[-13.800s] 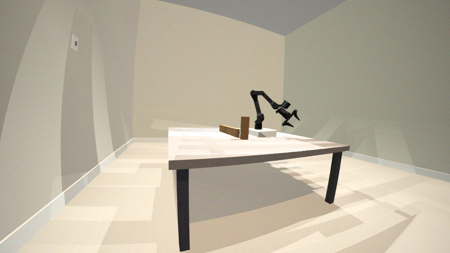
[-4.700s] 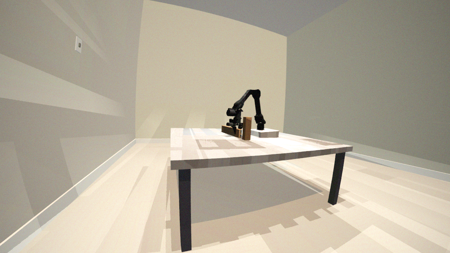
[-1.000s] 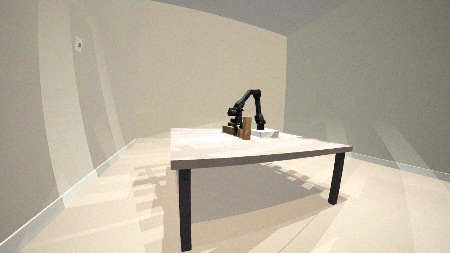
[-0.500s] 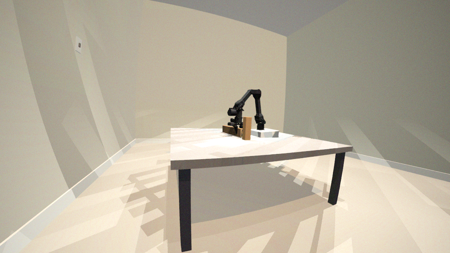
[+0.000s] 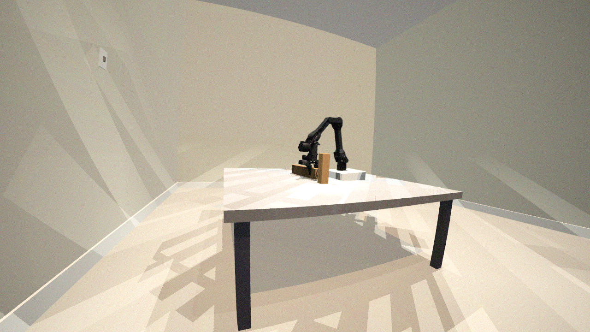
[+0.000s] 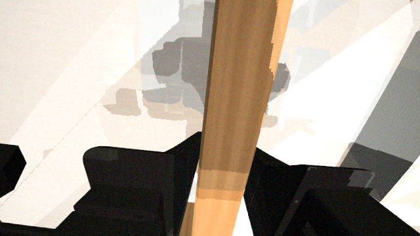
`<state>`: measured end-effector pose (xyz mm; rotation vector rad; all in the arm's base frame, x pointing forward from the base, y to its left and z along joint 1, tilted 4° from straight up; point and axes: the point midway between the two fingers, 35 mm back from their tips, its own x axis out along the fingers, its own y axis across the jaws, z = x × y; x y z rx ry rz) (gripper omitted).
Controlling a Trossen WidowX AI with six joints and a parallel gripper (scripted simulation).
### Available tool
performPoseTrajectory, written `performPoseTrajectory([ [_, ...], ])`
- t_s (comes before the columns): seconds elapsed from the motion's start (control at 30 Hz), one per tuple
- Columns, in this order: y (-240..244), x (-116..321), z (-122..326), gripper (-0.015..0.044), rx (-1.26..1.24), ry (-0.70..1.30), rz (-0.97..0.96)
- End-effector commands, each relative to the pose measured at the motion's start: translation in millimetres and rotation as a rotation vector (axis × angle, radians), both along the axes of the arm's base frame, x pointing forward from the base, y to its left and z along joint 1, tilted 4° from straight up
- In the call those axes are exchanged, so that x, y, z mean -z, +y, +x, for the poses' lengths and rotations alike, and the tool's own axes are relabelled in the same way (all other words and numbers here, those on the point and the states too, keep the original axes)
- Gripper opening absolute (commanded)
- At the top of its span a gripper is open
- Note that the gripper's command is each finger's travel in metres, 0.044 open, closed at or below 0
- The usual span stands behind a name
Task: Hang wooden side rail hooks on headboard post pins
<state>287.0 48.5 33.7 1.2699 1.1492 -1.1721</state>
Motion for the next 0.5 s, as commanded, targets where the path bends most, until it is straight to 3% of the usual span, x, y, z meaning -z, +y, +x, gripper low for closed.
performPoseTrajectory([
  [0.0, 0.0, -6.4, 2.8, 0.0, 0.009, -0.019, 0.0],
  [0.47, 0.0, -8.7, 2.6, 0.0, 0.009, -0.019, 0.0],
])
